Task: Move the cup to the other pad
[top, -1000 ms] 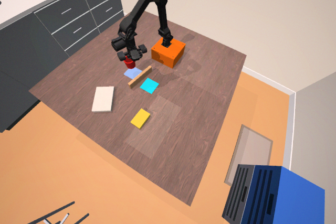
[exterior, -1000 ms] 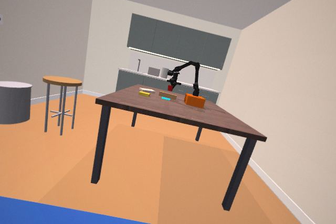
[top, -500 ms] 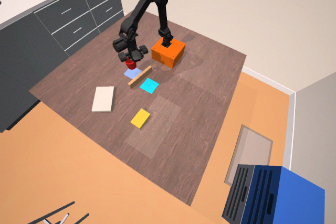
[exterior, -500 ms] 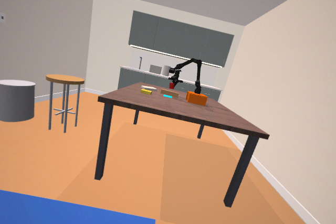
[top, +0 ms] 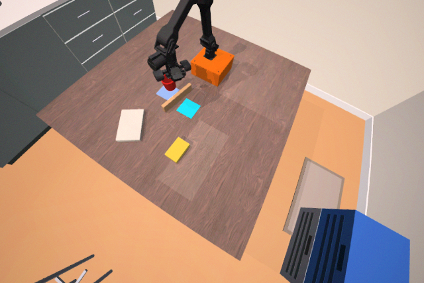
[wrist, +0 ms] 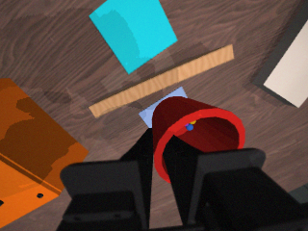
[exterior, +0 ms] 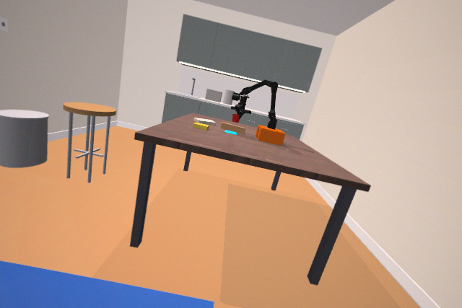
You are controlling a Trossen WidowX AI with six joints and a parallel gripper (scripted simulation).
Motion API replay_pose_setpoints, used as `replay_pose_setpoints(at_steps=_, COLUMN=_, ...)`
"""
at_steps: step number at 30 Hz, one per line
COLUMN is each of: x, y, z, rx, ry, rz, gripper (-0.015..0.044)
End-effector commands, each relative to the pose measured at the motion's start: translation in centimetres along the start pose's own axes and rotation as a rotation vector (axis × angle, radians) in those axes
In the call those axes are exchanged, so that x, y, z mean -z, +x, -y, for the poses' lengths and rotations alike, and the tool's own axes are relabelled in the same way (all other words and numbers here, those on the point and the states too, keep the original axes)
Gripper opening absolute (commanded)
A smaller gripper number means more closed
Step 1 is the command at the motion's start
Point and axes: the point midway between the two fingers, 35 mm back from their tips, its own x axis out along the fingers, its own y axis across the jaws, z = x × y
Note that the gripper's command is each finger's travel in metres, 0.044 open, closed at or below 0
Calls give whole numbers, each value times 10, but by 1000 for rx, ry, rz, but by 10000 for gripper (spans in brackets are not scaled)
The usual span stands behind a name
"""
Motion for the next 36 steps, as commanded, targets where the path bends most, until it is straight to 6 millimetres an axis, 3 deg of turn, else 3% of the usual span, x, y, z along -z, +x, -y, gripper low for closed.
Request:
replay_pose_setpoints(at_steps=1, x=-10, y=0, z=-4, rx=-2, ry=2, rz=0, gripper=0)
replay_pose_setpoints(at_steps=36, x=-82, y=-5, z=-31, rx=-5, ry=2, rz=7, gripper=0)
